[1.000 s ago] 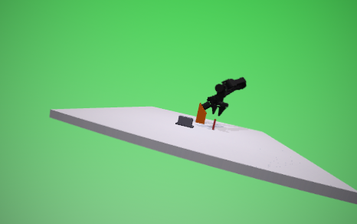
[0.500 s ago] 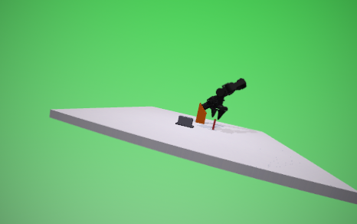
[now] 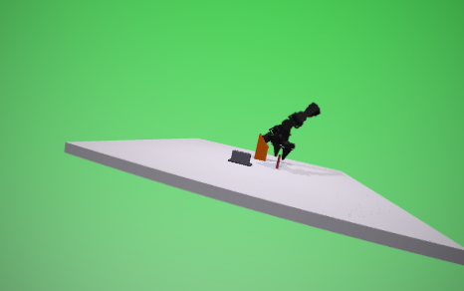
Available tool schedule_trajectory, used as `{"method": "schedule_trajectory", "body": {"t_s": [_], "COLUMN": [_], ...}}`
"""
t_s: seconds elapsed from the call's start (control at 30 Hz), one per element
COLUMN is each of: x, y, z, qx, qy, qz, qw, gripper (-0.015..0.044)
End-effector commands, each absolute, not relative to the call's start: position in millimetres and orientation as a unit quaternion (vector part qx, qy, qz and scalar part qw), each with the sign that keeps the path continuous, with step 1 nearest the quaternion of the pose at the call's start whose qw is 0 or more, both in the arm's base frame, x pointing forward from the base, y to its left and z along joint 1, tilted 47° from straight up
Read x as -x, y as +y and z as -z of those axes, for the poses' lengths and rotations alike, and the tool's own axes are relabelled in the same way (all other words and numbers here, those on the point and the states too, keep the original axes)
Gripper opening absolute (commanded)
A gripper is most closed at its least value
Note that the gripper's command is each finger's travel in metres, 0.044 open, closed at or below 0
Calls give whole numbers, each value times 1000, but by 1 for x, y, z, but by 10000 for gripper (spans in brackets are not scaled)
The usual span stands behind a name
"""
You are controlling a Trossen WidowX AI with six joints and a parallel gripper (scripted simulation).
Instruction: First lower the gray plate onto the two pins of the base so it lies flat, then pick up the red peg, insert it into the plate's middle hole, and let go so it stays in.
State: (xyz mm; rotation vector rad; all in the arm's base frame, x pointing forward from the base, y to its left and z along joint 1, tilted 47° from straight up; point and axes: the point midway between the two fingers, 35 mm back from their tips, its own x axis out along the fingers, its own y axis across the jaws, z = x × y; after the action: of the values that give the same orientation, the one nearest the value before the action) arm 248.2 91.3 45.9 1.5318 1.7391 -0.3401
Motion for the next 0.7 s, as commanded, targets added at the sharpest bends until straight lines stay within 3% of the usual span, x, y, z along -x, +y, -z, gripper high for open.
{"method": "schedule_trajectory", "body": {"t_s": [0.0, 0.27, 0.67], "x": [-248, -247, -247], "y": [97, 105, 105], "z": [-41, -35, -35], "qx": [-605, -605, -605], "qy": [684, 685, 685], "qz": [134, 133, 133], "qw": [385, 383, 383], "gripper": [440, 440, 125]}}
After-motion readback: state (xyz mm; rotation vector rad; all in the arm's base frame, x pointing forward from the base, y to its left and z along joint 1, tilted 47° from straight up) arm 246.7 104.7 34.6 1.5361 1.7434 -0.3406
